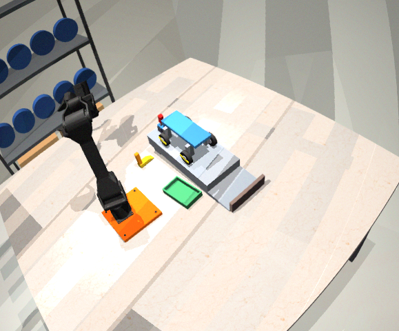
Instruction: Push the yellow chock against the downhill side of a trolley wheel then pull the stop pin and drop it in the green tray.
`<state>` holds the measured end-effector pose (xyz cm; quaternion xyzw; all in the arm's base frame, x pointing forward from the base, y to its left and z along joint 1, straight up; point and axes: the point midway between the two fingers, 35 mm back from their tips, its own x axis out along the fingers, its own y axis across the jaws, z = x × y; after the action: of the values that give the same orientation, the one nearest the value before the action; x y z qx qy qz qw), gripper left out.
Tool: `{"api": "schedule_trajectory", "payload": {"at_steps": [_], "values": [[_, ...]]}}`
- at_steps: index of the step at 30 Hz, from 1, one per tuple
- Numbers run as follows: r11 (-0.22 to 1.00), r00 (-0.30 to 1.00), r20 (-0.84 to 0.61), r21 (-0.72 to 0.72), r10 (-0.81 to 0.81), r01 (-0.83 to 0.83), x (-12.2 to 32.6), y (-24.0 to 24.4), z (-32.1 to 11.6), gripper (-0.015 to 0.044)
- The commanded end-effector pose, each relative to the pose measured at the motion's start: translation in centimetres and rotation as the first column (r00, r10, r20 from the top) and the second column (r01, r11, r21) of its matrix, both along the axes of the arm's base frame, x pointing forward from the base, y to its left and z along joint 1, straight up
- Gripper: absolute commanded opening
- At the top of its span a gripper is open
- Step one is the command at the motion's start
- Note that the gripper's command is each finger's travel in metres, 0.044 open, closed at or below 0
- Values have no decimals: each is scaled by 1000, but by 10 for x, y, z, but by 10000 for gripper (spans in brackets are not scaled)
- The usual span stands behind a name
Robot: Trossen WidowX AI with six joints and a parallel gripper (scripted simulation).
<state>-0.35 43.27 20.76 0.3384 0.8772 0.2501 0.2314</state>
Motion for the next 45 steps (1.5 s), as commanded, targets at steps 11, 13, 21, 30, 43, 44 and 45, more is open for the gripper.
{"api": "schedule_trajectory", "payload": {"at_steps": [11,13,21,30,43,44,45], "values": [[994,930,359,103,-80,46,47,-10,-16,190],[993,897,433,114,-86,40,56,-14,-20,190],[994,712,700,111,-60,-26,92,-36,-34,190],[988,428,901,1,67,-157,126,-72,-48,190],[869,-19,942,-316,335,-381,160,-143,-62,190],[850,-52,934,-344,354,-398,162,-149,-63,190],[830,-85,924,-372,372,-414,164,-155,-63,190]]}}
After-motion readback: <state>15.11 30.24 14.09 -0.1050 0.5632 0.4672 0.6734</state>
